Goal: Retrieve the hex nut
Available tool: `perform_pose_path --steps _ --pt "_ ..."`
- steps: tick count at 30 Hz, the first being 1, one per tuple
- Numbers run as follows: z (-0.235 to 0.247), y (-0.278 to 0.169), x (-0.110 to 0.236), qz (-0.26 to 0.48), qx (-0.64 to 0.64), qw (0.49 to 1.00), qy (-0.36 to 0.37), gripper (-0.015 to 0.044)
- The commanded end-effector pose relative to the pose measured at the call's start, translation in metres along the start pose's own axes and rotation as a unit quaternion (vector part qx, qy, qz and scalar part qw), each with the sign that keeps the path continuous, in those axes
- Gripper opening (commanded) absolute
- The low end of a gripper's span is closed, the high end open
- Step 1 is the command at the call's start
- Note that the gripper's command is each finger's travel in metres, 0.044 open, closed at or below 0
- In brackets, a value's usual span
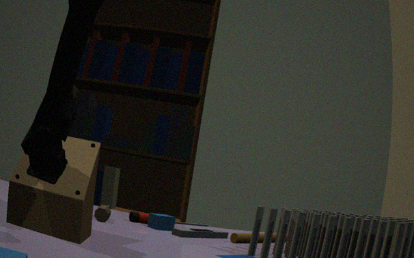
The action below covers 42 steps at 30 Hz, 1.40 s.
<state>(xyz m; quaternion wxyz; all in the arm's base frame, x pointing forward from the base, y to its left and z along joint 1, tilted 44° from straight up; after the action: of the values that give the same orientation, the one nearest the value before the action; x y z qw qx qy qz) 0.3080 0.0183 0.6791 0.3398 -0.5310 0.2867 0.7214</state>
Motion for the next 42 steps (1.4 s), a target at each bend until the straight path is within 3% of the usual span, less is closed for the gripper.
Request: perform_pose_path --steps 1,11,22,31,42 --pt "-0.001 -0.002 0.001 0.003 0.003 1.0 -0.001 0.0426" --pt "-0.062 -0.084 0.073 0.191 0.15 0.968 -0.061 0.044" --pt "-0.12 -0.144 0.204 0.419 0.28 0.86 -0.077 0.044" --pt "-0.153 -0.15 0.334 0.589 0.358 0.723 -0.047 0.044" --pt "-0.164 -0.111 0.48 0.745 0.388 0.542 0.025 0.044"
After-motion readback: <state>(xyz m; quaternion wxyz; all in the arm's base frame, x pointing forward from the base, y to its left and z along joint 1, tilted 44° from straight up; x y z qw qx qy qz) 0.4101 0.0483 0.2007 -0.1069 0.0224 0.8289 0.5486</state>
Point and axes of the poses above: the point midway between the two fingers, 35 mm back from their tips, its own x axis back along the fingers, its own z axis across the jaws, y = z × x, the point moved 5 cm from there along x, back along the fingers, and after that the axes turned 11 degrees about x, right-handed, at the moved point
